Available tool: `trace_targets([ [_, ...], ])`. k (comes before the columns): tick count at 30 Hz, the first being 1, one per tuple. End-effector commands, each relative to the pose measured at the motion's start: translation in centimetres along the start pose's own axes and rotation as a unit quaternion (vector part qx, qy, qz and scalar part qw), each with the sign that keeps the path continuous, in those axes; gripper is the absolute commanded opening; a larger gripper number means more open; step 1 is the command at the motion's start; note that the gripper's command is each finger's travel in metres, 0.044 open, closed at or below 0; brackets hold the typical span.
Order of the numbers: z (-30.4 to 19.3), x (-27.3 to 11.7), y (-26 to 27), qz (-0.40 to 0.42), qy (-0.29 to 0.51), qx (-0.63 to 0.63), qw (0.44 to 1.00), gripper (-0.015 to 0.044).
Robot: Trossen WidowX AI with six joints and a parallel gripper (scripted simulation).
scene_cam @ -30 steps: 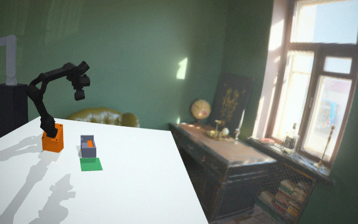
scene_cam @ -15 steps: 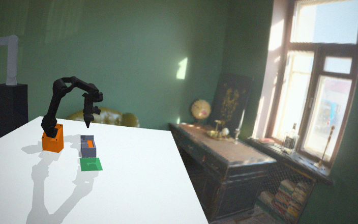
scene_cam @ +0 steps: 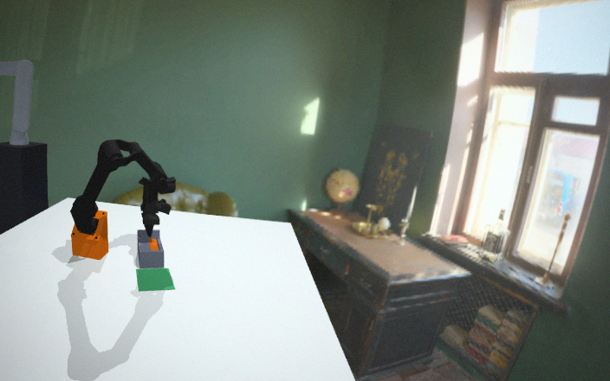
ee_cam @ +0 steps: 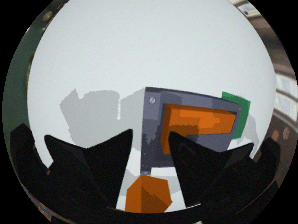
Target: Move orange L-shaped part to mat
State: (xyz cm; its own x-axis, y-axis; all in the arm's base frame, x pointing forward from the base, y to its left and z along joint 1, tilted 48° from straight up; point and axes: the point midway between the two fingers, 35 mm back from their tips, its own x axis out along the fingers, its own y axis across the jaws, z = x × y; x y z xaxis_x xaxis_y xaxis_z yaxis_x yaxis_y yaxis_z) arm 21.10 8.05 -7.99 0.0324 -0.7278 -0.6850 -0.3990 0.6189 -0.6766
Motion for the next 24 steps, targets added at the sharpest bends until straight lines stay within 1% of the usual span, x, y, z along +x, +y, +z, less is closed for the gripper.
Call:
trace_targets([
  [1, 0.1, 0.4, 0.0, -0.002, -0.005, -0.002, 1.0, 0.018],
  [24, 0.1, 3.9, -0.1, -0.003, -0.005, -0.001, 1.0, 0.018],
])
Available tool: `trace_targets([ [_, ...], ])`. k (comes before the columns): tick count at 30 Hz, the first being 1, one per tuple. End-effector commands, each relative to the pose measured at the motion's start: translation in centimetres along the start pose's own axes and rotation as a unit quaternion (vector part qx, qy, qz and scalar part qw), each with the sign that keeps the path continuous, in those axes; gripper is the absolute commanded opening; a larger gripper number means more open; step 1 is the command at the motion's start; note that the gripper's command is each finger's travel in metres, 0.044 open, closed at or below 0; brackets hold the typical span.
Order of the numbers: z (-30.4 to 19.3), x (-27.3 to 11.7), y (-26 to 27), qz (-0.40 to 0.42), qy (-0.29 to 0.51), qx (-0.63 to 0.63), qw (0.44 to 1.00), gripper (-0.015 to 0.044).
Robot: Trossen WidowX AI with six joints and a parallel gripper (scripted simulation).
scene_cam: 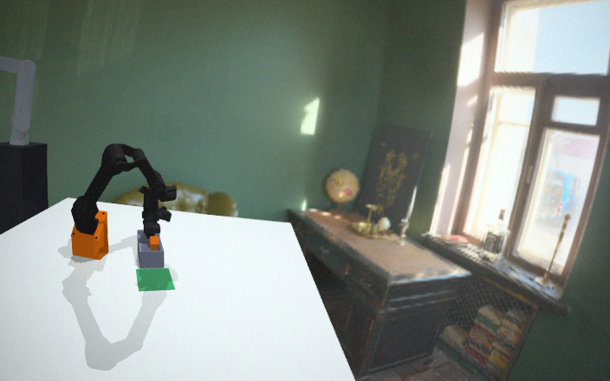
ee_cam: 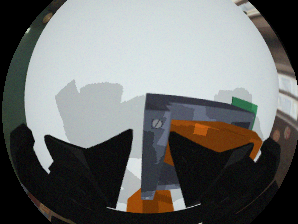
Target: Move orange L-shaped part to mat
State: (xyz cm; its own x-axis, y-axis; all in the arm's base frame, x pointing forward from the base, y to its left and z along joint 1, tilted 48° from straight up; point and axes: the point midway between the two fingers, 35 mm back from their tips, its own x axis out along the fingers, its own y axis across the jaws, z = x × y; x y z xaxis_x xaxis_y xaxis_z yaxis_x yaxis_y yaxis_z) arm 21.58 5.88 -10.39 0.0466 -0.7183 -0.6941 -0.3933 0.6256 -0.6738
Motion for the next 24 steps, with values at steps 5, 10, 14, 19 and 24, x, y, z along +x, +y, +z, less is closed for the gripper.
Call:
trace_targets([
  [5, -0.39, 0.7, -0.21, -0.006, 0.004, -0.005, 1.0, 0.018],
  [10, -0.39, 0.7, -0.21, -0.006, 0.004, -0.005, 1.0, 0.018],
  [14, -0.39, 0.7, -0.21, -0.006, 0.004, -0.005, 1.0, 0.018],
  [19, -0.1, 0.48, -0.01, -0.001, 0.001, -0.001, 1.0, 0.018],
  [24, -0.11, 0.44, 0.03, -0.001, 0.001, -0.001, 1.0, 0.018],
])
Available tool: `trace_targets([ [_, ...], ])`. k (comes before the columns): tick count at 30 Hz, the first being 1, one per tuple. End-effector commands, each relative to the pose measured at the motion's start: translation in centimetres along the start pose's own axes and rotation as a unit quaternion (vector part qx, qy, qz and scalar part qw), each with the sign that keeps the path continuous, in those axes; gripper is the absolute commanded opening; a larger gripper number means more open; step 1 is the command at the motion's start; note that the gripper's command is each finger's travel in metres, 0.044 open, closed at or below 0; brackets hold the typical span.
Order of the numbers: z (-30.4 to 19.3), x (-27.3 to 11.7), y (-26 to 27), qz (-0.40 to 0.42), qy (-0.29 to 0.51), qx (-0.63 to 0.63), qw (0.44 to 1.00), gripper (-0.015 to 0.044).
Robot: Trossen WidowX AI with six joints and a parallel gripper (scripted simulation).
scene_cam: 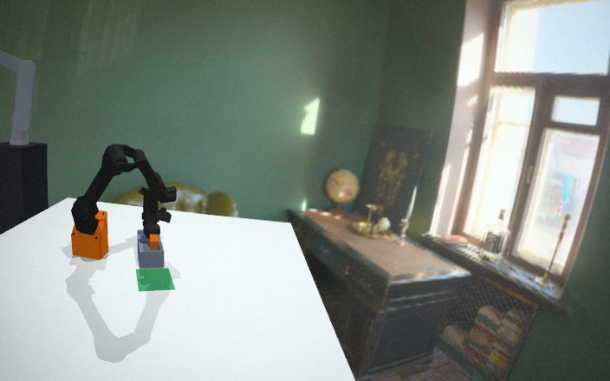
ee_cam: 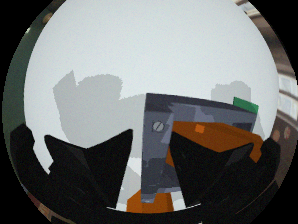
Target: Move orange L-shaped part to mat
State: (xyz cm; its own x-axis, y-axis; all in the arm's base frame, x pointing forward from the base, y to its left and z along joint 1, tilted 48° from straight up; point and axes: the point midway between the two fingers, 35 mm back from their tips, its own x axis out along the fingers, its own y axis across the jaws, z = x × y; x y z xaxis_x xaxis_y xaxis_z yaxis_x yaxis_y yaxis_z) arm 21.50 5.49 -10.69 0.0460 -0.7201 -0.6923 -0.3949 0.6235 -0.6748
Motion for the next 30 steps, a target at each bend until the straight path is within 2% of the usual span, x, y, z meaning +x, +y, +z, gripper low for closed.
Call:
trace_targets([
  [1, 0.0, -0.1, 0.1, 0.0, 0.0, 0.0, 1.0, 0.018],
  [11, -0.1, -2.0, 1.0, -0.003, 0.003, -0.004, 1.0, 0.018],
  [18, -0.1, -10.5, 0.1, -0.002, 0.003, -0.005, 1.0, 0.018],
  [30, 0.0, -10.6, 0.1, -0.002, -0.005, -0.006, 1.0, 0.018],
])
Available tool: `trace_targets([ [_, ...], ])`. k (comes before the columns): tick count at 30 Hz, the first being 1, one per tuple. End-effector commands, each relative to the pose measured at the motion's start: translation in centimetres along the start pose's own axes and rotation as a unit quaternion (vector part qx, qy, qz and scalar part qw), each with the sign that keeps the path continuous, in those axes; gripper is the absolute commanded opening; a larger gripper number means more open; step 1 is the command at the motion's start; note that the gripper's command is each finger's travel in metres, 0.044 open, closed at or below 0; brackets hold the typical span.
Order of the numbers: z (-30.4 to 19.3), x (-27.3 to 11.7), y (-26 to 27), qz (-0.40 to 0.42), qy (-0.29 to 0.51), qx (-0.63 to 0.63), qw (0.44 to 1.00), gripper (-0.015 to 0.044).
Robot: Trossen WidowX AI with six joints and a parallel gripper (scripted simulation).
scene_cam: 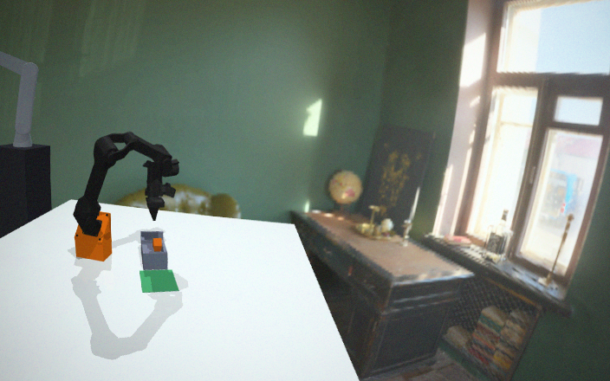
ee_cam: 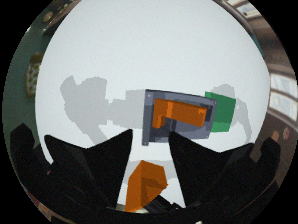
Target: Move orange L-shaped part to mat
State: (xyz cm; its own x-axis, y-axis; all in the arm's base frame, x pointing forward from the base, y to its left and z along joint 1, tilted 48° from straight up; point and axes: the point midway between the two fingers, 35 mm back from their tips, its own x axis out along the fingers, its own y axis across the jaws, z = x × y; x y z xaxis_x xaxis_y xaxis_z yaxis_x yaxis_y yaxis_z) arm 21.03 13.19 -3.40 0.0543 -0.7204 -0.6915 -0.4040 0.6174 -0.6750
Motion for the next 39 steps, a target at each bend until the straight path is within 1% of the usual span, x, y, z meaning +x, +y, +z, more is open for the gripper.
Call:
trace_targets([
  [1, 0.0, 0.0, 0.0, 0.0, -0.001, -0.001, 1.0, 0.018],
  [18, 0.0, 0.0, 0.0, 0.0, -0.001, -0.001, 1.0, 0.018],
  [20, 0.1, 0.0, -0.2, 0.0, -0.001, 0.024, 1.0, 0.0233],
  [22, 0.2, 0.0, -0.8, 0.0, -0.001, 0.082, 0.997, 0.028],
  [24, 0.3, -0.1, -1.6, 0.0, 0.0, 0.168, 0.986, 0.028],
  [26, 0.5, -0.2, -2.6, 0.0, 0.001, 0.27, 0.963, 0.028],
  [29, 0.7, -0.2, -4.2, -0.001, 0.002, 0.422, 0.906, 0.028],
  [31, 0.8, -0.2, -5.3, -0.003, 0.003, 0.518, 0.855, 0.028],
  [34, 0.9, -0.2, -6.9, -0.006, 0.003, 0.65, 0.76, 0.028],
  [36, 0.9, -0.2, -7.6, -0.007, 0.003, 0.701, 0.713, 0.028],
  [39, 0.9, -0.2, -7.7, -0.007, 0.003, 0.708, 0.707, 0.028],
])
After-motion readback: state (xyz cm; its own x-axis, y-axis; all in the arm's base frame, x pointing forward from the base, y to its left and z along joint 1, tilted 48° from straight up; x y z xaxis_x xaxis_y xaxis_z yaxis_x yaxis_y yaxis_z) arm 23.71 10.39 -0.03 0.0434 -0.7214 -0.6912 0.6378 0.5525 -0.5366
